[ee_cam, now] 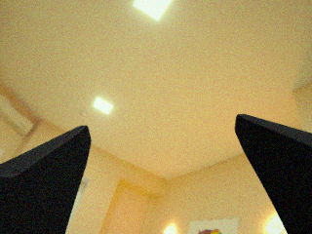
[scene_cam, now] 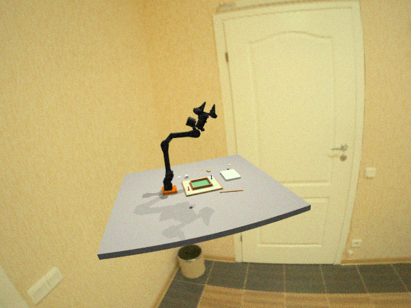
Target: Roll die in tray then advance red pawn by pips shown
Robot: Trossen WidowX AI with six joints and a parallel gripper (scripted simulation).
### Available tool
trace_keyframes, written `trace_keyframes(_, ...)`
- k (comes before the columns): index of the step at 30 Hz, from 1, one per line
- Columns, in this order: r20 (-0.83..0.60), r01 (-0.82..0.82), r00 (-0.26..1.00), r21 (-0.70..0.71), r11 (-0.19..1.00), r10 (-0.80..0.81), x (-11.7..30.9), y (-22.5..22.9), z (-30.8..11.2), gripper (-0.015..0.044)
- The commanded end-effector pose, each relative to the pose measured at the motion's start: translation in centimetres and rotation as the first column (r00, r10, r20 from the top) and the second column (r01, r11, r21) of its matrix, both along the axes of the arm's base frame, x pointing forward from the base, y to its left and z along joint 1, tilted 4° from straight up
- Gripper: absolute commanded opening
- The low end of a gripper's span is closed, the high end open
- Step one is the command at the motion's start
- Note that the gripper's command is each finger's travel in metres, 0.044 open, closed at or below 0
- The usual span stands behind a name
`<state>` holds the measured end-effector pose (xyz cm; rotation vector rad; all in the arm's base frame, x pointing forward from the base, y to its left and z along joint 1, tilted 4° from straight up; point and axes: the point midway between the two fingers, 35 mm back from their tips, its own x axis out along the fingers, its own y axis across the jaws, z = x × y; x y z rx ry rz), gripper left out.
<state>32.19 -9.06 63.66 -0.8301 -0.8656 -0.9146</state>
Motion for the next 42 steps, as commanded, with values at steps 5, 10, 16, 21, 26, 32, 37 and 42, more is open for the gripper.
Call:
trace_keyframes(5,-0.13,-0.196,0.97,0.087,0.977,0.206,4.3,2.3,-2.6,0.0275)
trace_keyframes(10,-0.278,-0.411,0.833,0.269,0.871,0.479,9.5,6.7,-7.4,0.0275)
trace_keyframes(16,-0.378,-0.51,0.57,0.533,0.675,0.729,13.3,12.8,-14.5,0.0275)
trace_keyframes(21,-0.379,-0.45,0.328,0.743,0.496,0.865,14.3,18.3,-21.1,0.0275)
trace_keyframes(26,-0.308,-0.309,0.137,0.89,0.336,0.942,13.3,22.9,-26.9,0.0275)
trace_keyframes(32,-0.225,-0.047,-0.026,0.974,0.224,0.974,10.5,27.7,-33.8,0.0275)
trace_keyframes(37,-0.161,0.25,-0.116,0.95,0.185,0.98,5.9,31.3,-40.3,0.0275)
trace_keyframes(42,-0.139,0.524,-0.142,0.83,0.194,0.98,-0.2,33.2,-45.8,0.0275)
